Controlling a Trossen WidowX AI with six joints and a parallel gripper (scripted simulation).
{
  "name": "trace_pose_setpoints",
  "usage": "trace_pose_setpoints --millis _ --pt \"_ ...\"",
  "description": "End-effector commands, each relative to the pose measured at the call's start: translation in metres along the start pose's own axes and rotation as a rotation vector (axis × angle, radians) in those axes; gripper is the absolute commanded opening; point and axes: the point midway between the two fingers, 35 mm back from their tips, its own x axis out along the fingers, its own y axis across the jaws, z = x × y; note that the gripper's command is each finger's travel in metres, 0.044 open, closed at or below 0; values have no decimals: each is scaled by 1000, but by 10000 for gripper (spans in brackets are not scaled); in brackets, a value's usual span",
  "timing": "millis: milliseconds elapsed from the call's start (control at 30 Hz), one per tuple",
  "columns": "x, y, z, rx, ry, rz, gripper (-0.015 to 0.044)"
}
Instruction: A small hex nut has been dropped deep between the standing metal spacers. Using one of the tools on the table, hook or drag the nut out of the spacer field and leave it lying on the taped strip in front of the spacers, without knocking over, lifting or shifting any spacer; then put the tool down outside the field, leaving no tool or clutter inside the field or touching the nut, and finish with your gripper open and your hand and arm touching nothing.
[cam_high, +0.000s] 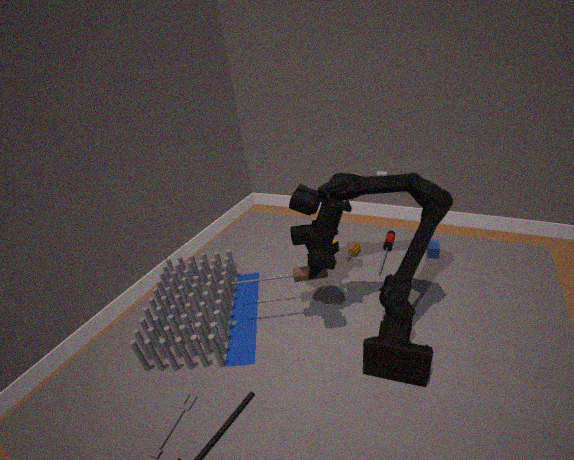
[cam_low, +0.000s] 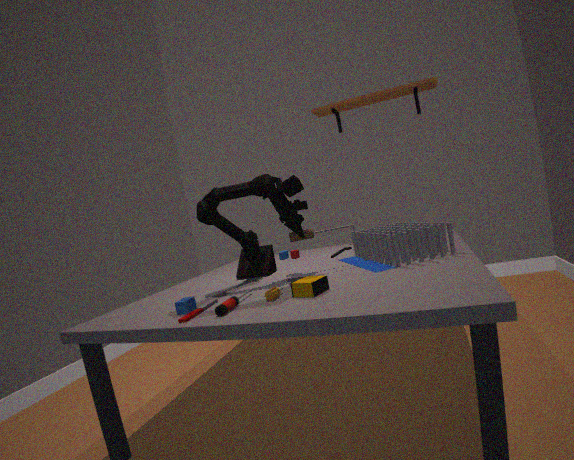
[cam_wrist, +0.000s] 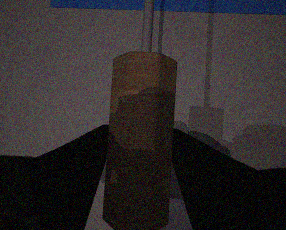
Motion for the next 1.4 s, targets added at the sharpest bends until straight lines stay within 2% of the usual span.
trace_pose_setpoints --millis 0,33,67,700,867,1367 --pt "-20 3 7 3 -7 -8 0" --pt "-22 4 8 2 -7 -9 0" --pt "-8 2 3 -1 -1 -2 0" --pt "-6 54 58 25 22 43 0" --pt "-10 71 67 -73 15 13 0" --pt "-12 119 99 107 64 -8 0"
